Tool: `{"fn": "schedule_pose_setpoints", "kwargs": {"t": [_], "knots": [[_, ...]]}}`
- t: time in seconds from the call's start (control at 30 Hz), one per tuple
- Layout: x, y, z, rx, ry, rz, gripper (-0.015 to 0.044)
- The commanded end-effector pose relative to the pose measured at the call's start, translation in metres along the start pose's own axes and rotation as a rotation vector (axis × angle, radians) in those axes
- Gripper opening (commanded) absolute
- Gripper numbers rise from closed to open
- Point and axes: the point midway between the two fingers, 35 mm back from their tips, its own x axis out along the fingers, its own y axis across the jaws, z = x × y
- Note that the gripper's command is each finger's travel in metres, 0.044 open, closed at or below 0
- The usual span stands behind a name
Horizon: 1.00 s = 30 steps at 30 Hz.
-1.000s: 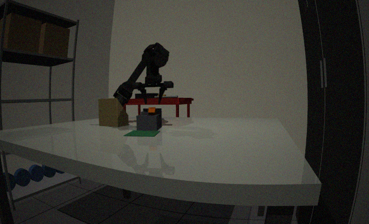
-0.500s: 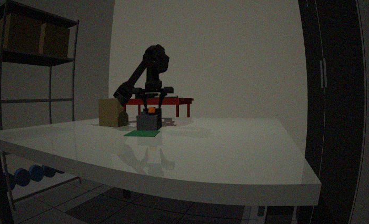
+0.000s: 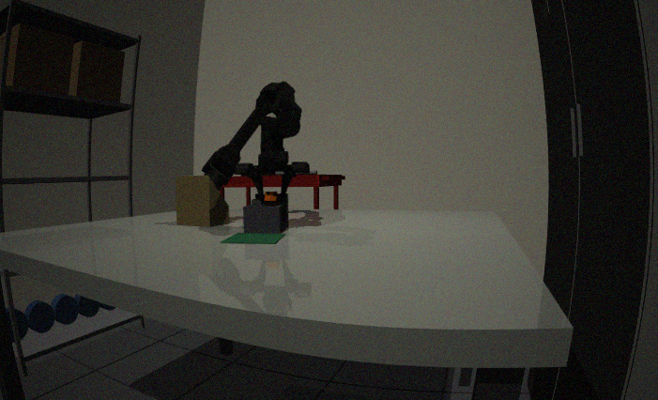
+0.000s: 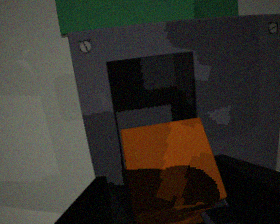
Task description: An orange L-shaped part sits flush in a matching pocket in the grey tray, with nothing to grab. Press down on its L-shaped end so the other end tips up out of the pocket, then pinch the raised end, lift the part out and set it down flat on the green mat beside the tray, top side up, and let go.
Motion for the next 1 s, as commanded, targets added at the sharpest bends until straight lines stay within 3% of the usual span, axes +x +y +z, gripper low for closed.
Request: {"fn": "schedule_pose_setpoints", "kwargs": {"t": [0.0,0.33,0.43,0.97], "knots": [[0.0,0.0,0.0,0.0,0.0,0.001,0.0149],[0.0,0.0,0.0,0.0,0.0,0.001,0.0082],[0.0,0.0,0.0,0.0,0.0,0.001,0.0003],[-0.015,-0.001,0.0,0.006,0.003,0.001,0.0]]}}
